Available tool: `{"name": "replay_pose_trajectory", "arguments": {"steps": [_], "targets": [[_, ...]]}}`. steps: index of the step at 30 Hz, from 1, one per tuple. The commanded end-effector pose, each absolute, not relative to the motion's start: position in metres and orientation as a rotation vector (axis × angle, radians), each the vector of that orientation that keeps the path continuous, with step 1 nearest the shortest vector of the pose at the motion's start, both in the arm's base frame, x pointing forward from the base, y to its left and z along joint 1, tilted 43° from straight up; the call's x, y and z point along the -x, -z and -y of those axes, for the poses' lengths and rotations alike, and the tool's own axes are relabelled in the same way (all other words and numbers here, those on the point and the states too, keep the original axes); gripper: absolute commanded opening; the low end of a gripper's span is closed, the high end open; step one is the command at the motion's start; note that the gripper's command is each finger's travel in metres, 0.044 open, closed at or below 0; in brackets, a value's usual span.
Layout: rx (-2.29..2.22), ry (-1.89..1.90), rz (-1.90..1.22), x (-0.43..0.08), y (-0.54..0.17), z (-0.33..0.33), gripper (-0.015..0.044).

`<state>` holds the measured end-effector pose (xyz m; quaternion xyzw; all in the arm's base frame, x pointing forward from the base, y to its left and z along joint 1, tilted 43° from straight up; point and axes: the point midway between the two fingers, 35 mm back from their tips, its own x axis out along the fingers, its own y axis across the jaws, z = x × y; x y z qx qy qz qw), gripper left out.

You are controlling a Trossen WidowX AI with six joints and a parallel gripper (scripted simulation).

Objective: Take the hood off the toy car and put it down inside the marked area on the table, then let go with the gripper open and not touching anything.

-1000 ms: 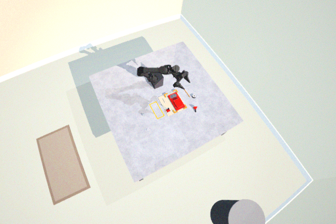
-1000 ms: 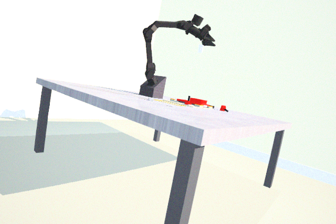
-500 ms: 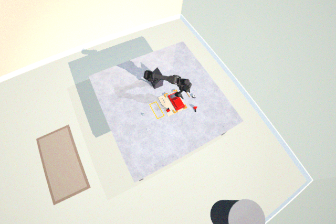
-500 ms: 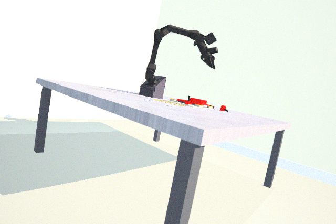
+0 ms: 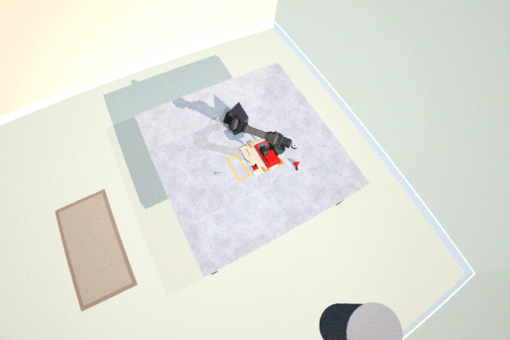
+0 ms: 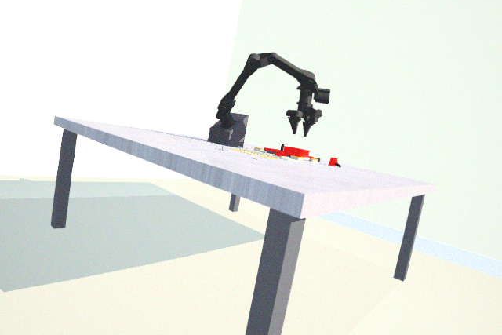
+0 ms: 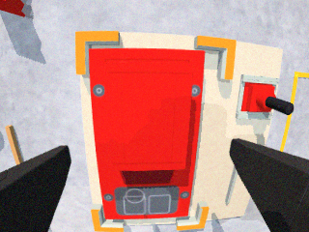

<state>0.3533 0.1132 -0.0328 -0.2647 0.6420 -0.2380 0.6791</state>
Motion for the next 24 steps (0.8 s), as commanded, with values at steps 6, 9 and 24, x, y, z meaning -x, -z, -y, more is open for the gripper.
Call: {"name": "replay_pose_trajectory", "arguments": {"steps": [6, 9, 24], "targets": [[0.582, 0.571, -1.462, -0.348, 0.036, -0.107, 0.044], [0.582, 0.571, -1.462, -0.349, 0.038, -0.106, 0.044], [0.582, 0.571, -1.461, -0.35, 0.045, -0.1, 0.044]]}}
